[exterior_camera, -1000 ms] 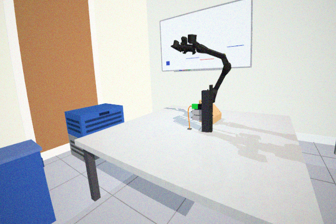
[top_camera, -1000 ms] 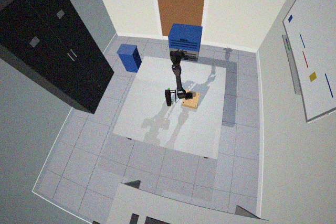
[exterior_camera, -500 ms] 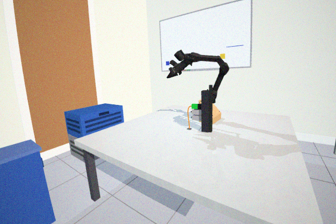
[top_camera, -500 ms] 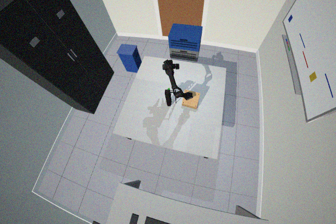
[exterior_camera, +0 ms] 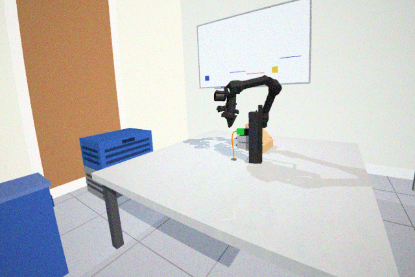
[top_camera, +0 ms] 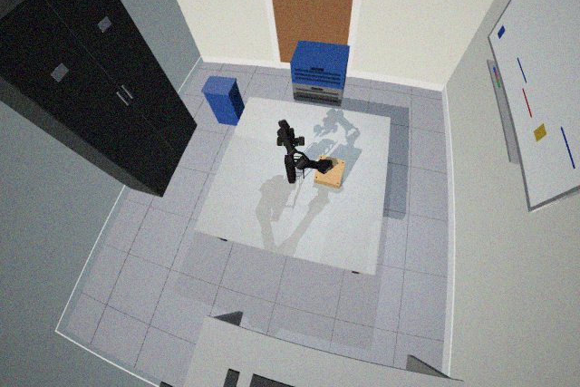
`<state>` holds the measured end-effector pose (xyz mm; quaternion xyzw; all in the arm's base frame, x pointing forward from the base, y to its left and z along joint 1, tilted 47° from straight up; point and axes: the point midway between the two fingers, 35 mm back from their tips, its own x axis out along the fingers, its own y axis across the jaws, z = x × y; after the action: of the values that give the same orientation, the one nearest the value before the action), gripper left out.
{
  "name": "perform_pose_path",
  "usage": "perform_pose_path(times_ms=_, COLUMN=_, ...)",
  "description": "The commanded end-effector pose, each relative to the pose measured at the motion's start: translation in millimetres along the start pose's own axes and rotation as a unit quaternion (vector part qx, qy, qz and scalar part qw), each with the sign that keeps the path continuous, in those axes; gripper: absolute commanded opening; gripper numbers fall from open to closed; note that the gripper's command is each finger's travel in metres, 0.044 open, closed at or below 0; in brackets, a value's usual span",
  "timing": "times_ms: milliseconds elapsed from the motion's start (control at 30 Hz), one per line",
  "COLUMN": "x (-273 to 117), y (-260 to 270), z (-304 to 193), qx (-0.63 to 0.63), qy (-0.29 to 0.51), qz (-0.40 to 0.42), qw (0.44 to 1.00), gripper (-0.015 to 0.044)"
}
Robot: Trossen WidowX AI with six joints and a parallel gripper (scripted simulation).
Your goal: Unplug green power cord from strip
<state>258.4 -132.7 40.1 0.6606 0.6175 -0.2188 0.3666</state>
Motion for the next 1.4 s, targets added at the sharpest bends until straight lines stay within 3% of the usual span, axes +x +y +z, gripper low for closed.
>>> perform_pose_path(times_ms=0, x=7.1, y=0.4, z=-14.2, qx=0.017, qy=0.035, qz=-0.001, qw=0.999, gripper=0.016)
perform_pose_path(times_ms=1367, x=10.6, y=1.9, z=-54.5, qx=0.017, qy=0.036, qz=-0.001, qw=0.999, gripper=0.016)
